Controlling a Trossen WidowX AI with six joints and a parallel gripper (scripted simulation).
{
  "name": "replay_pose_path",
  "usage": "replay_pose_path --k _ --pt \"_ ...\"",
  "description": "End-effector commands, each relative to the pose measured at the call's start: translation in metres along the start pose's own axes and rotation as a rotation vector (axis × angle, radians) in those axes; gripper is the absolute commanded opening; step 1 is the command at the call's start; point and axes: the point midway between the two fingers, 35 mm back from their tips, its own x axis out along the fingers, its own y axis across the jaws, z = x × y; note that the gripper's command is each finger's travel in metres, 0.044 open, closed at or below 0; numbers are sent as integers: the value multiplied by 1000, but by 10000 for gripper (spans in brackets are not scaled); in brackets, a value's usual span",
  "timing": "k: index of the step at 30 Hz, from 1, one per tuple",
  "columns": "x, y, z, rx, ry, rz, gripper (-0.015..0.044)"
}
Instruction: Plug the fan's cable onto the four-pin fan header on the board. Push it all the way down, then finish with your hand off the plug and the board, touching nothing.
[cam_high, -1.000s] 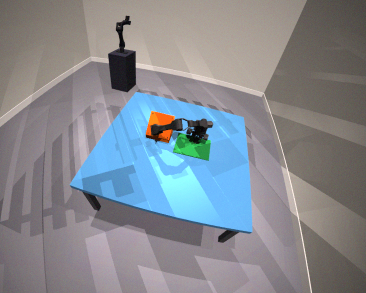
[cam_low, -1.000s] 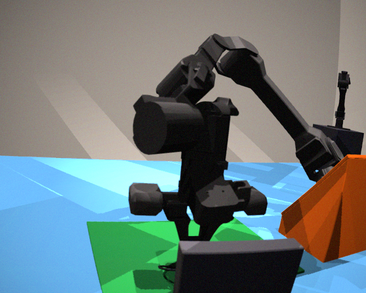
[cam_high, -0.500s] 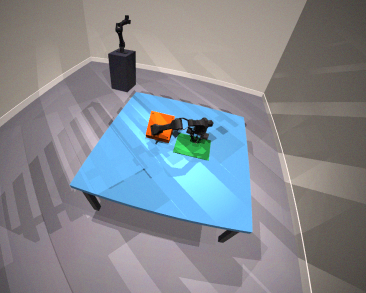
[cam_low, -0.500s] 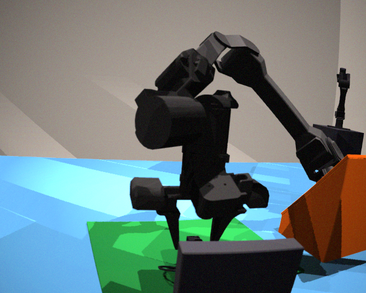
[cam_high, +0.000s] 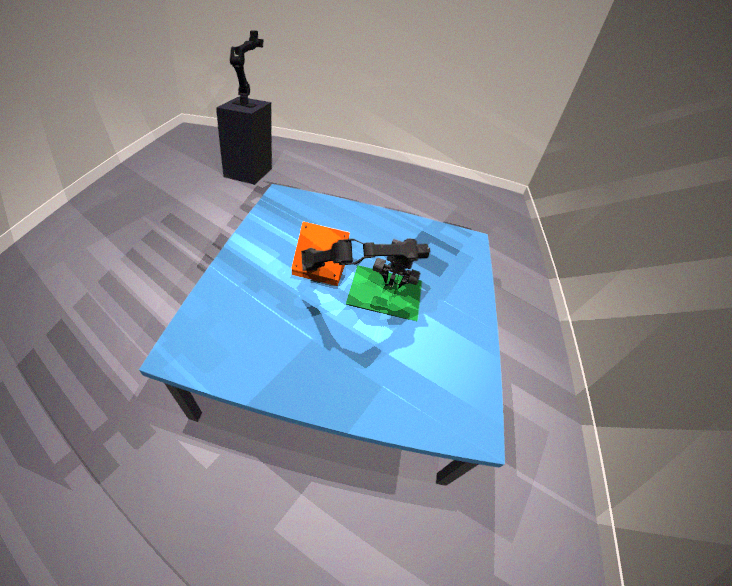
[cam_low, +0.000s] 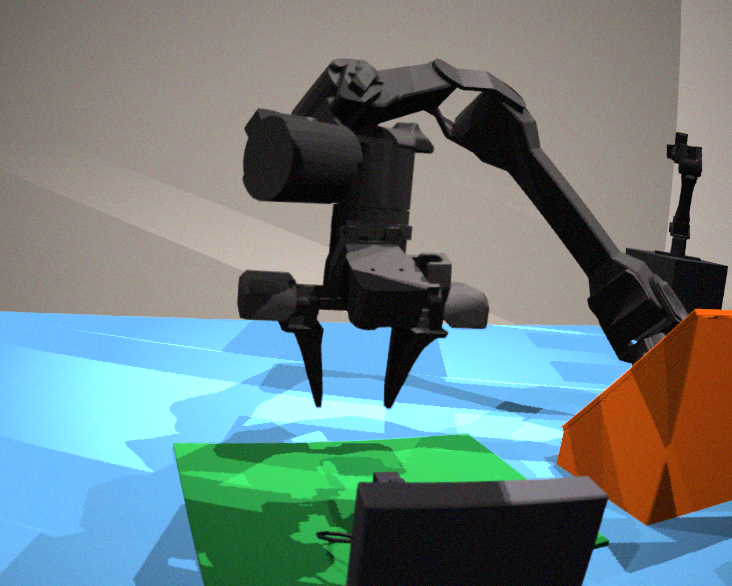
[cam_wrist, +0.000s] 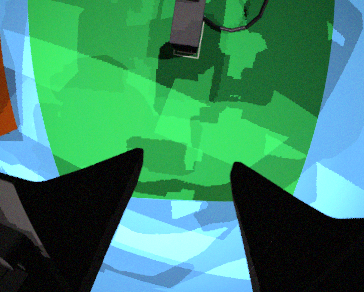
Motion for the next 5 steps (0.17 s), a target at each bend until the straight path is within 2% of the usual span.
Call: replay_pose_path --k 1,5 --pt "-1 -2 -45 11 8 -5 260" --pt "-1 -2 -45 11 8 -5 260"
